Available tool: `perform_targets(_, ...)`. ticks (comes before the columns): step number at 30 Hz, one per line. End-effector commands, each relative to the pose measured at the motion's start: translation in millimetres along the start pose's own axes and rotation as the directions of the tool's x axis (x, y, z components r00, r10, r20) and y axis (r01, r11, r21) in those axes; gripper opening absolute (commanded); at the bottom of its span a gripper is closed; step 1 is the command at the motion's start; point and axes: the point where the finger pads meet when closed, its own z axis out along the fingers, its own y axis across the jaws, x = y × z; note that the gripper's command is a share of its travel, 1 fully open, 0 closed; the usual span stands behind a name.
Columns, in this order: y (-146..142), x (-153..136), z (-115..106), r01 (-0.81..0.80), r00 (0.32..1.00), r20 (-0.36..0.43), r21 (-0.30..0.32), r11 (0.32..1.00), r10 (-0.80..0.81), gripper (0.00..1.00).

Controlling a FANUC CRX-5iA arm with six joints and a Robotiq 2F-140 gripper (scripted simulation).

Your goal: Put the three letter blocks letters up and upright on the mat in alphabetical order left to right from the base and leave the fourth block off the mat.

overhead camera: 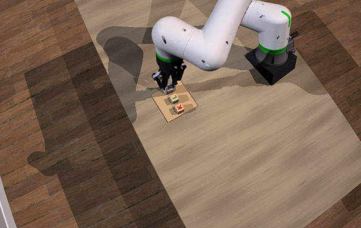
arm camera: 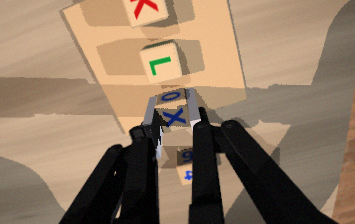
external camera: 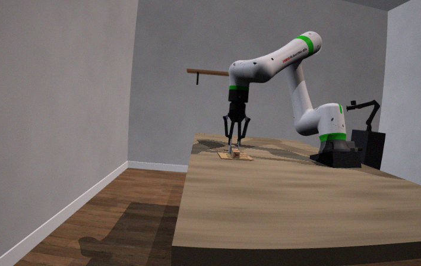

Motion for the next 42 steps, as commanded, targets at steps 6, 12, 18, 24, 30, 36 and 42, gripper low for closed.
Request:
perform_targets(6, 0.2, 0.1, -0.1, 0.0, 1.0, 0.0, 0.0, 1.0, 0.0, 0.16)
perform_targets(12, 0.2, 0.1, 0.9, 0.0, 1.0, 0.0, 0.0, 1.0, 0.0, 0.16)
perform_targets(18, 0.2, 0.1, 2.0, 0.0, 1.0, 0.0, 0.0, 1.0, 0.0, 0.16)
perform_targets(24, 0.2, 0.1, 3.4, 0.0, 1.0, 0.0, 0.0, 1.0, 0.0, 0.16)
perform_targets(30, 0.2, 0.1, 3.7, 0.0, 1.0, 0.0, 0.0, 1.0, 0.0, 0.16)
perform_targets(36, 0.2, 0.1, 3.7, 0.0, 1.0, 0.0, 0.0, 1.0, 0.0, 0.16)
perform_targets(42, 0.2, 0.1, 3.7, 0.0, 1.0, 0.0, 0.0, 1.0, 0.0, 0.16)
